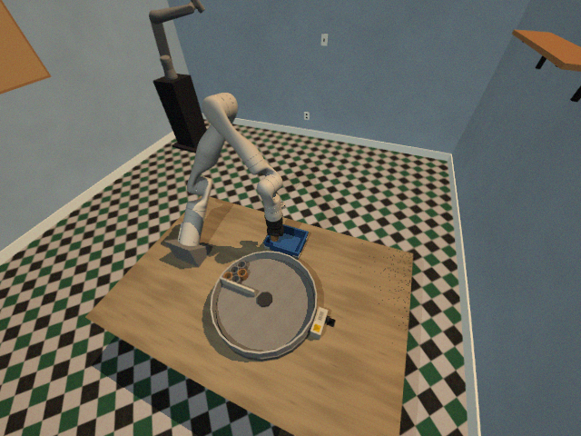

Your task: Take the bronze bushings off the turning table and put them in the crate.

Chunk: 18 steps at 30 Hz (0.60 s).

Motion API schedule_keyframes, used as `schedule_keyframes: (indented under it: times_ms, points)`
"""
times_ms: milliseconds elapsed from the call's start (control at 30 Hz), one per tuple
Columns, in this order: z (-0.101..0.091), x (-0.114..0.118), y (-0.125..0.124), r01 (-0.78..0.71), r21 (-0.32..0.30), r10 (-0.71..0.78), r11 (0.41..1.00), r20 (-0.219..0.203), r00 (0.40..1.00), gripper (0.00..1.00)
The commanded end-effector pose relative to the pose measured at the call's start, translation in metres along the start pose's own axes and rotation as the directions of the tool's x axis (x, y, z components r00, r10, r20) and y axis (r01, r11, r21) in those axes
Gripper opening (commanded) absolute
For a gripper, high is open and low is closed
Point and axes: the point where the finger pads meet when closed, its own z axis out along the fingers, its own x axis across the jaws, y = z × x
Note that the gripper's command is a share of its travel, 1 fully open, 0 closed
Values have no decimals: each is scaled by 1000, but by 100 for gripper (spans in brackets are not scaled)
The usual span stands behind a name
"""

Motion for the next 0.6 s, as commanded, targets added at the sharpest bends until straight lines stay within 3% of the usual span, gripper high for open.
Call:
schedule_keyframes:
  times_ms: [0,567]
  points:
    - [0,0,0,0,0,0,1000,-1,1000,0]
    - [8,0,0,0,0,0,1000,-1,1000,0]
